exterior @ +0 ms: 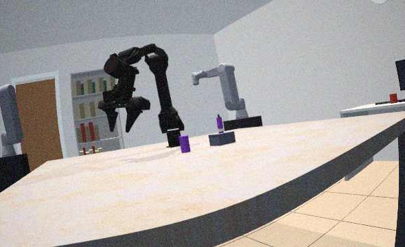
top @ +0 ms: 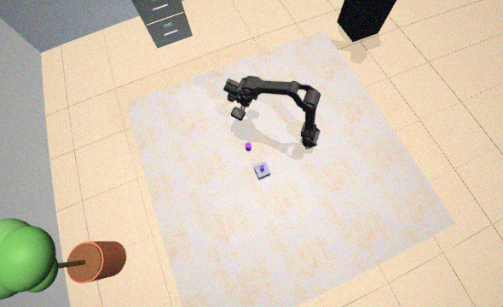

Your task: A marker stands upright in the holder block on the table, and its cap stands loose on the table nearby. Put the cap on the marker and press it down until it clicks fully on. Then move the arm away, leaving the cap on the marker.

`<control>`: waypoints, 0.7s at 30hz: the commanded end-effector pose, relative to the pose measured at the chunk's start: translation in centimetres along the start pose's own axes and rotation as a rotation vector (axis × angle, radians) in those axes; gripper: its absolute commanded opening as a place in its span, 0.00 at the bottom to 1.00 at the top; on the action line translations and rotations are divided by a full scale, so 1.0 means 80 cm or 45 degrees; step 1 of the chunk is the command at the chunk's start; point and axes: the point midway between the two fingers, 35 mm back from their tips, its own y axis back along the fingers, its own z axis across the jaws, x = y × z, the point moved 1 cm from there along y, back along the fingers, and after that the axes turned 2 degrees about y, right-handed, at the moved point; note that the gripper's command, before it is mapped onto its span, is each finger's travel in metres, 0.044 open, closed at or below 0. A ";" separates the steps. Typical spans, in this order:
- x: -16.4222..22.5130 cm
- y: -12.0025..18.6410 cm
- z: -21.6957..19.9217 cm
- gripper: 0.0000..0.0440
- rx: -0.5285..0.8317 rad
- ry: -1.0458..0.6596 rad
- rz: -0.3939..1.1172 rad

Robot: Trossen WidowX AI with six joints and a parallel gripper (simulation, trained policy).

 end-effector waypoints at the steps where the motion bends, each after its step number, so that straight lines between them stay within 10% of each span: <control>1: 0.000 -0.002 0.014 0.73 -0.020 -0.011 0.028; 21: 0.004 -0.001 0.067 0.72 -0.078 -0.041 0.126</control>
